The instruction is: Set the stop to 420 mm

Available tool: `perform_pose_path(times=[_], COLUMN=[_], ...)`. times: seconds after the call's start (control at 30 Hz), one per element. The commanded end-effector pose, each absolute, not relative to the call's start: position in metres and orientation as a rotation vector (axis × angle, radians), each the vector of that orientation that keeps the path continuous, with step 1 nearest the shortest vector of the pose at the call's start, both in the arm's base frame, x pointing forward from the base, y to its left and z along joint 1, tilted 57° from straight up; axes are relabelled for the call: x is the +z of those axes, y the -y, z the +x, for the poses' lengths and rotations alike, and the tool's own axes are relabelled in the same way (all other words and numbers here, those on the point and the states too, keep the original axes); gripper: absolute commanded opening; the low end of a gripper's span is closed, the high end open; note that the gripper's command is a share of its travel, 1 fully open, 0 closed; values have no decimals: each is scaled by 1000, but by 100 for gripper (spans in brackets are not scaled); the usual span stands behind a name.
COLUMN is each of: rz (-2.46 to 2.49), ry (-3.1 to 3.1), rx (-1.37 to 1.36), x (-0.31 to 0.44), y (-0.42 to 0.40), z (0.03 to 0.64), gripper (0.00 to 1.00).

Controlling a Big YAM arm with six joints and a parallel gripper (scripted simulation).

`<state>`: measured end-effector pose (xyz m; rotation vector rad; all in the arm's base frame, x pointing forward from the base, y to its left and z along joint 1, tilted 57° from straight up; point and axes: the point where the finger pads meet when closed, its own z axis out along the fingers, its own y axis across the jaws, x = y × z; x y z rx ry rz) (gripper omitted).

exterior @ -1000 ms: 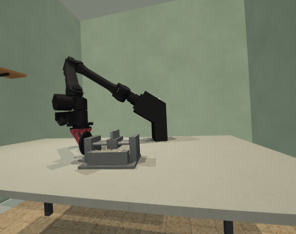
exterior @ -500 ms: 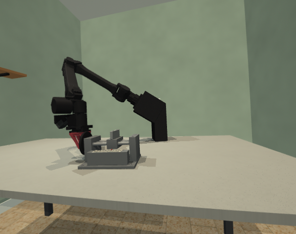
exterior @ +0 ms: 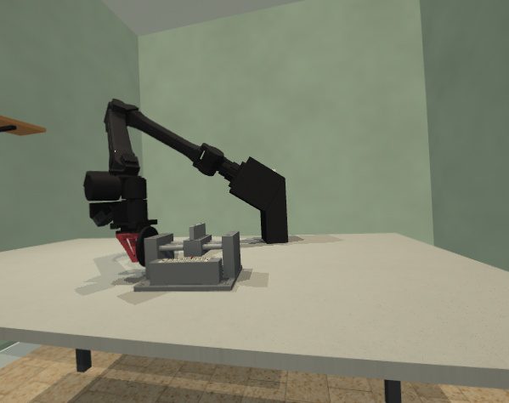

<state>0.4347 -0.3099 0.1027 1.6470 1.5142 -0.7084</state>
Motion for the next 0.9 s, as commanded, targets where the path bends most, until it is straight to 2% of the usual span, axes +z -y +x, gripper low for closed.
perform_pose_path(times=[0.0,0.57,0.87], rz=[1651,1665,1636], ry=[-1494,-1495,-1522], rx=[-709,-718,-689], x=[105,103,108], y=[322,325,304], z=[440,454,482], gripper=[6,6,6])
